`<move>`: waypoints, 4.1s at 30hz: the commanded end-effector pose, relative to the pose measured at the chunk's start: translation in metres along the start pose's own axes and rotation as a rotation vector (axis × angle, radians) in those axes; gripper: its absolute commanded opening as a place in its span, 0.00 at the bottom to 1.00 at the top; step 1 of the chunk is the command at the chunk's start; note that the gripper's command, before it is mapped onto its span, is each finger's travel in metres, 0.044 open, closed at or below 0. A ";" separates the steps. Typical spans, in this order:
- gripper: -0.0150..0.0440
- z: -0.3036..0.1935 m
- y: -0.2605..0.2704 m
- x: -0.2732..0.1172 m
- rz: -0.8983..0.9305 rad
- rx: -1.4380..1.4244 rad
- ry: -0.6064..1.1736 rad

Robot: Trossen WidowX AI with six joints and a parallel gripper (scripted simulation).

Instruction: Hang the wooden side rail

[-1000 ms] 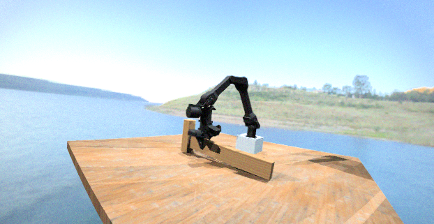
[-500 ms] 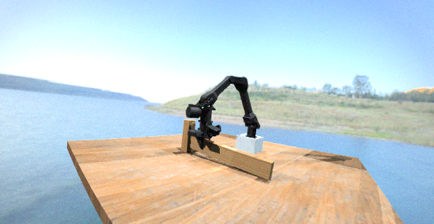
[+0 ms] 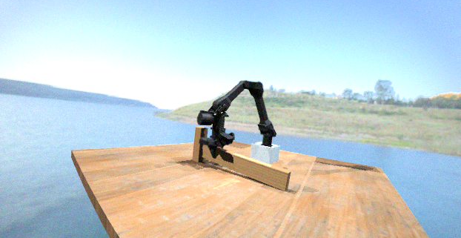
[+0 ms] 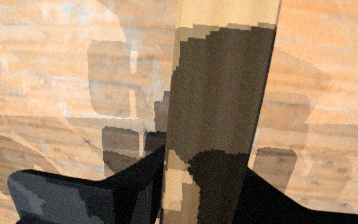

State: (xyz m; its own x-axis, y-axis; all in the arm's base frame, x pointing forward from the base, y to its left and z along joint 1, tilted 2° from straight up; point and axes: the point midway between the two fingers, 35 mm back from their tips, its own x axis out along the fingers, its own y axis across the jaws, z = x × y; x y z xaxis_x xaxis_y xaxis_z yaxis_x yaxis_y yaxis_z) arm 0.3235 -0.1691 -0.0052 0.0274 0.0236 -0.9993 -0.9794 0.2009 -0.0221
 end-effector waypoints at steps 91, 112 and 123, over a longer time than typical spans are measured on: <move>0.25 -0.006 -0.005 0.006 -0.014 -0.004 0.005; 0.25 -0.006 -0.005 0.010 -0.014 -0.004 0.005; 0.25 -0.006 -0.005 0.012 -0.014 -0.004 0.005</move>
State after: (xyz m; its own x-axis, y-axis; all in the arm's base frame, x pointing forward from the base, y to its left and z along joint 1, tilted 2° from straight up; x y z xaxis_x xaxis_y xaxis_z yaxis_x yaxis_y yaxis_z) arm 0.3264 -0.1745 -0.0162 0.0375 0.0226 -0.9990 -0.9809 0.1920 -0.0325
